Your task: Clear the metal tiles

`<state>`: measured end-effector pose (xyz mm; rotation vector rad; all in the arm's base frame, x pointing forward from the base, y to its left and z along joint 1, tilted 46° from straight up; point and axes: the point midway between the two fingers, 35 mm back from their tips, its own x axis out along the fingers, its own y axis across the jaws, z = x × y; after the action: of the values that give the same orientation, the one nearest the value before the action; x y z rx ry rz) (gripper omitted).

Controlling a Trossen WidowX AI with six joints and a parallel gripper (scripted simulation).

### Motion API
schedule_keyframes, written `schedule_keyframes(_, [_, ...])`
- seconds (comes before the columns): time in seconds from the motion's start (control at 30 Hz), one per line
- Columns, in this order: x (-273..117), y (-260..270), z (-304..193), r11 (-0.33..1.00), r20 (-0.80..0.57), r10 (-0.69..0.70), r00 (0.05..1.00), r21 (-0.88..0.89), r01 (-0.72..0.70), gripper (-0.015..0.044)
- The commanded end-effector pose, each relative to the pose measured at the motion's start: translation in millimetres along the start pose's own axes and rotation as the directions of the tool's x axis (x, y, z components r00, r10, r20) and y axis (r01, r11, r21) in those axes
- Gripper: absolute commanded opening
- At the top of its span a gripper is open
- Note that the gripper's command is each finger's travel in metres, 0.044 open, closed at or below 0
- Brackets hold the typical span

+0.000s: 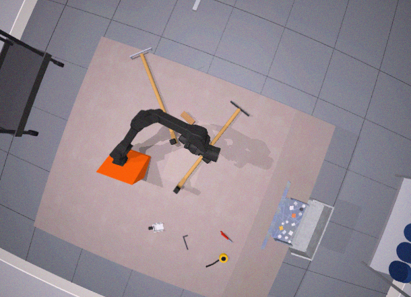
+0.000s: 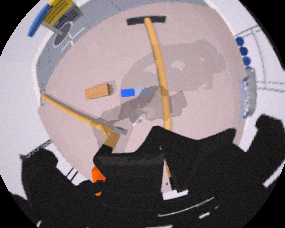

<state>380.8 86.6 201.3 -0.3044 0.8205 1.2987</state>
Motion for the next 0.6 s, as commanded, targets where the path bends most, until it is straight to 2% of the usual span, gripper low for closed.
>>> schedule_keyframes(0.0, [10, -2, -1, 1.000, -0.006, 0.002, 1.000, 0.006, -0.002, 0.0000])
schedule_keyframes(0.57, [52, -4, 0, 1.000, -0.010, 0.000, 1.000, -0.006, 0.000, 0.0000])
